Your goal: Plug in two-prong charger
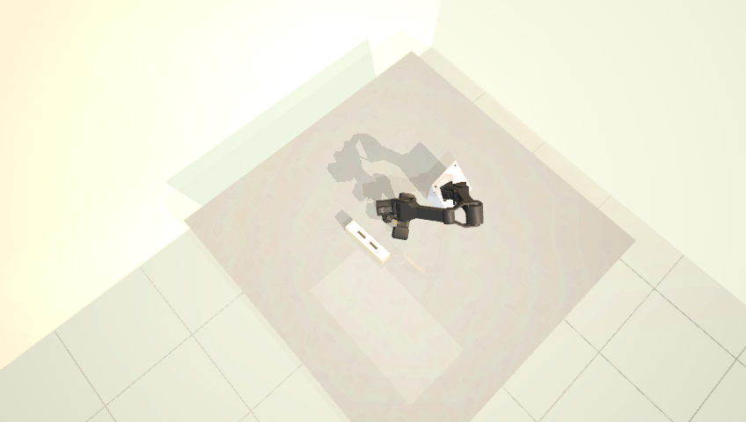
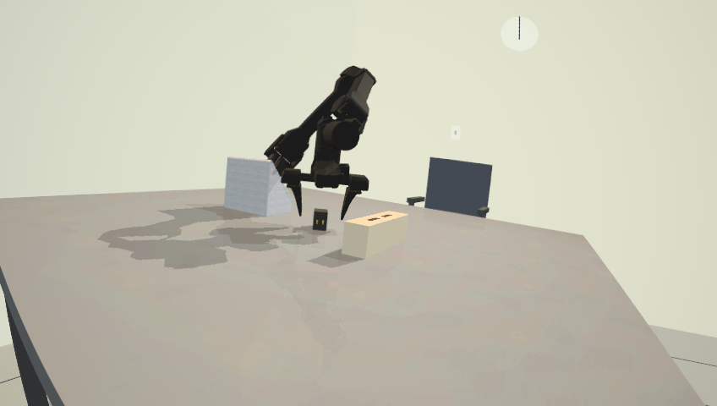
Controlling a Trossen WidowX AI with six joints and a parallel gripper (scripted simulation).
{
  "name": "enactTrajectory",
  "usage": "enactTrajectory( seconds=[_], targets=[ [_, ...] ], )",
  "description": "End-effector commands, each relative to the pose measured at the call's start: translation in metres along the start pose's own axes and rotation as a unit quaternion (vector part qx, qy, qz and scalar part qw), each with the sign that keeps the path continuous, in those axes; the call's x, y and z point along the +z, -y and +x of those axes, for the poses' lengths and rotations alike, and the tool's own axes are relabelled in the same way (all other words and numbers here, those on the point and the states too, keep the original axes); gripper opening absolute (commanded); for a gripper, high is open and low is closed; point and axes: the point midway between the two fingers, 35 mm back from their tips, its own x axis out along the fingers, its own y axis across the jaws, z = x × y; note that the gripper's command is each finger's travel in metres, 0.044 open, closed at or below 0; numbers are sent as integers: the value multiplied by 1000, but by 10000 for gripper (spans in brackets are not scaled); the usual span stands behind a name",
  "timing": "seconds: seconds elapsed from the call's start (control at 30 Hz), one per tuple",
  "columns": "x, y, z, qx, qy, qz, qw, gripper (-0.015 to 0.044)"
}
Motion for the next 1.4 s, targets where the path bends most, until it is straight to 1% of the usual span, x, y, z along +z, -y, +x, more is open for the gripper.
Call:
enactTrajectory(
  seconds=[0.0, 0.27, 0.67, 0.87, 0.97, 1.37],
  targets=[
    [-2, 1, 8, 1, -4, 5, 1000, 440],
    [-2, 2, 17, 1, -4, 5, 1000, 440],
    [0, 0, 13, 0, -2, 0, 1000, 125],
    [0, 0, 13, 0, -2, 0, 1000, 85],
    [0, 0, 9, 0, -1, 0, 1000, 6],
    [-9, 3, -41, 0, -3, 5, 1000, 0]
  ],
)
